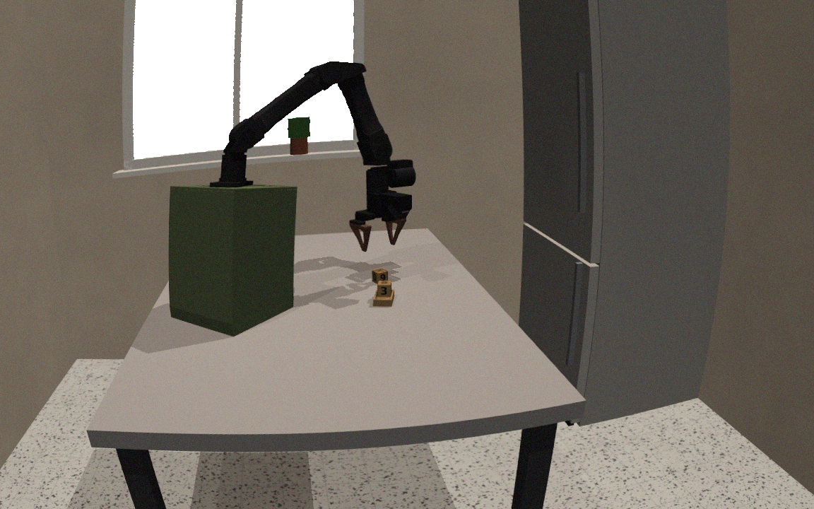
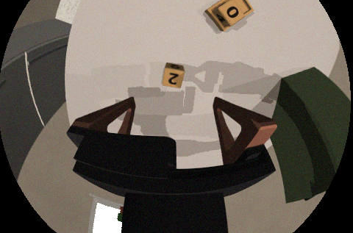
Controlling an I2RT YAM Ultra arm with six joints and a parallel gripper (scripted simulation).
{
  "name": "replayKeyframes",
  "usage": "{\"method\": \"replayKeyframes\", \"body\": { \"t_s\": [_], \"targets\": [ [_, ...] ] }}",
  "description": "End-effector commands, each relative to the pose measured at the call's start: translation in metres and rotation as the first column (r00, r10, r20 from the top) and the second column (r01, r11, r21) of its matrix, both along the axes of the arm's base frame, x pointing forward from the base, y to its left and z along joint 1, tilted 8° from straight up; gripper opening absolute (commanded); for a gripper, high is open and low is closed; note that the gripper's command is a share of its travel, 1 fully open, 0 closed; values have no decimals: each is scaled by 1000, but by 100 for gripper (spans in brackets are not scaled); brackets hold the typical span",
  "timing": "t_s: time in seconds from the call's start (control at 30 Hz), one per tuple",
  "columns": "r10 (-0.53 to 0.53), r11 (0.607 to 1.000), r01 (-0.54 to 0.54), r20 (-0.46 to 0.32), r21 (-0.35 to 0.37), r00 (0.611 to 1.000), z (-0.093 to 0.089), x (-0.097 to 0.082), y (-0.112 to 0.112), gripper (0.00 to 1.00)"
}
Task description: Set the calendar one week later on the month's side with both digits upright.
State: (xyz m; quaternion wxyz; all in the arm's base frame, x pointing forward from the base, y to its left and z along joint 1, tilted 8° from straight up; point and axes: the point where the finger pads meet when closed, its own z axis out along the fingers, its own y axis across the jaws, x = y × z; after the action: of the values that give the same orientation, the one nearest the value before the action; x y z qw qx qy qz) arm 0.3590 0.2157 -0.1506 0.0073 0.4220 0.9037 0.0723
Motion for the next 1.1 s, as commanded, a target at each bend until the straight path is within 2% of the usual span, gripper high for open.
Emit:
{"method": "replayKeyframes", "body": {
  "t_s": [0.0, 0.13, 0.3, 0.33, 1.07],
  "targets": [
    [-129, 991, 129, -9, 15, 992, 3, 3, 1, 100],
    [-180, 983, 181, -16, 18, 983, 3, 3, 1, 100],
    [-192, 981, 192, -18, 19, 981, 3, 3, 1, 100],
    [-192, 981, 192, -18, 19, 981, 3, 3, 1, 47],
    [-192, 981, 192, -18, 19, 981, 3, 3, 1, 47]
  ]
}}
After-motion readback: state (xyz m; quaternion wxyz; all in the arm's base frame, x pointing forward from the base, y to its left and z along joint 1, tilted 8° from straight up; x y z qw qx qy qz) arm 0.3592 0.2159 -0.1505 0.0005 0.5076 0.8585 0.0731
